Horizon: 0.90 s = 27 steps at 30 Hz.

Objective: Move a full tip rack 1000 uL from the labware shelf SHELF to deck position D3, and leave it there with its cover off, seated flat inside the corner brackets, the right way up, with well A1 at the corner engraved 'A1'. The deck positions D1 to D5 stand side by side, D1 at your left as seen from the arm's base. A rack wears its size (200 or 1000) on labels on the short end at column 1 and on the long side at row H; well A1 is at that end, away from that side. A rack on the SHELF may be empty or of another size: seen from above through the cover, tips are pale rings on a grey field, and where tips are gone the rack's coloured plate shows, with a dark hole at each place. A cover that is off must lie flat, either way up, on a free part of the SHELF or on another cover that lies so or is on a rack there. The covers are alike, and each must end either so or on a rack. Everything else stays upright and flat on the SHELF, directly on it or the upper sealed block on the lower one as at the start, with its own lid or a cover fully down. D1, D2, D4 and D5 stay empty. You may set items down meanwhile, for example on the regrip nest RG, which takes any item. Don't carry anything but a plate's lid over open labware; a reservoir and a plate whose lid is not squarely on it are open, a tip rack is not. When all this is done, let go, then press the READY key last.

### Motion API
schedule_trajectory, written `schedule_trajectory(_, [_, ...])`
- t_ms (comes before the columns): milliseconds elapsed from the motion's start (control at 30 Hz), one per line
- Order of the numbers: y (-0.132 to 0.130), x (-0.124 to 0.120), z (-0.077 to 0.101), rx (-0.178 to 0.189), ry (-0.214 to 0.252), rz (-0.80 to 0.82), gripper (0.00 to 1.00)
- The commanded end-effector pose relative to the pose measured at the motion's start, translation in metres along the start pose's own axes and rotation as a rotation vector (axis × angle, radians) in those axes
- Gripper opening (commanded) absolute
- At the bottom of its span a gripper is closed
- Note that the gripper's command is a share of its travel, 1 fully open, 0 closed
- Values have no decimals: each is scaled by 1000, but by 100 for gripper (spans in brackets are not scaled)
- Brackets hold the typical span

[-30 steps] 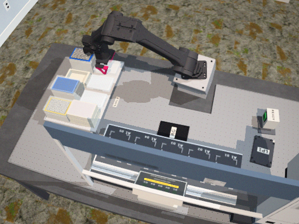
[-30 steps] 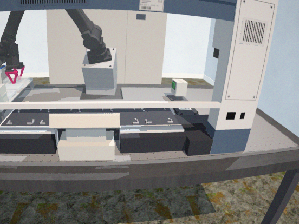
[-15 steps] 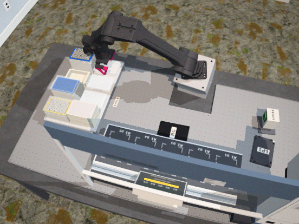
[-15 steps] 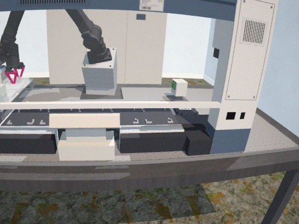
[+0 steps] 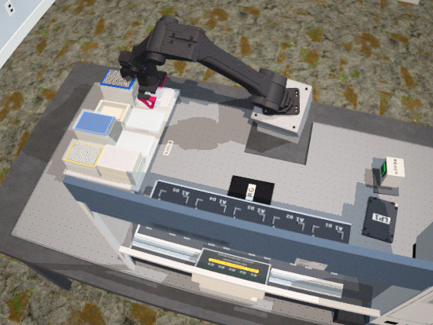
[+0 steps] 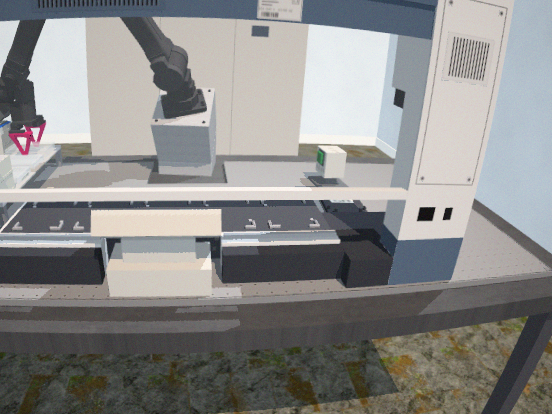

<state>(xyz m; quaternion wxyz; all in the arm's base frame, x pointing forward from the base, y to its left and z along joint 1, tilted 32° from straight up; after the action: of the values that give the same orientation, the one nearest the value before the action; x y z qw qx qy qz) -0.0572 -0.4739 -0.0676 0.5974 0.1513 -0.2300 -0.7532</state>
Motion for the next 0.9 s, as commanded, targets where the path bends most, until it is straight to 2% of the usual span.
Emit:
schedule_trajectory(0, [9,16,2,-1,-27,17,100])
schedule_trajectory(333, [9,16,2,-1,-27,17,100])
schedule_trajectory(400, [13,20,19,-2,-41,21,100])
schedule_trajectory(500, [2,25,33,-5,-61,19,100])
schedule_trajectory(867, [2,25,49,-6,-63,21,100])
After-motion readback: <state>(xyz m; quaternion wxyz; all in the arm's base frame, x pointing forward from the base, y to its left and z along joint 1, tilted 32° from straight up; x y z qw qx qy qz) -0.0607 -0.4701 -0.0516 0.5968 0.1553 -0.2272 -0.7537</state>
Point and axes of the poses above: the point where the finger pads meet when closed, its own z axis back along the fingers, its own y axis across the jaws, x = y × z, the point moved 2 cm from there along z, back along the fingers, and after that the axes turned 4 degrees about -z, right-handed, at the moved point
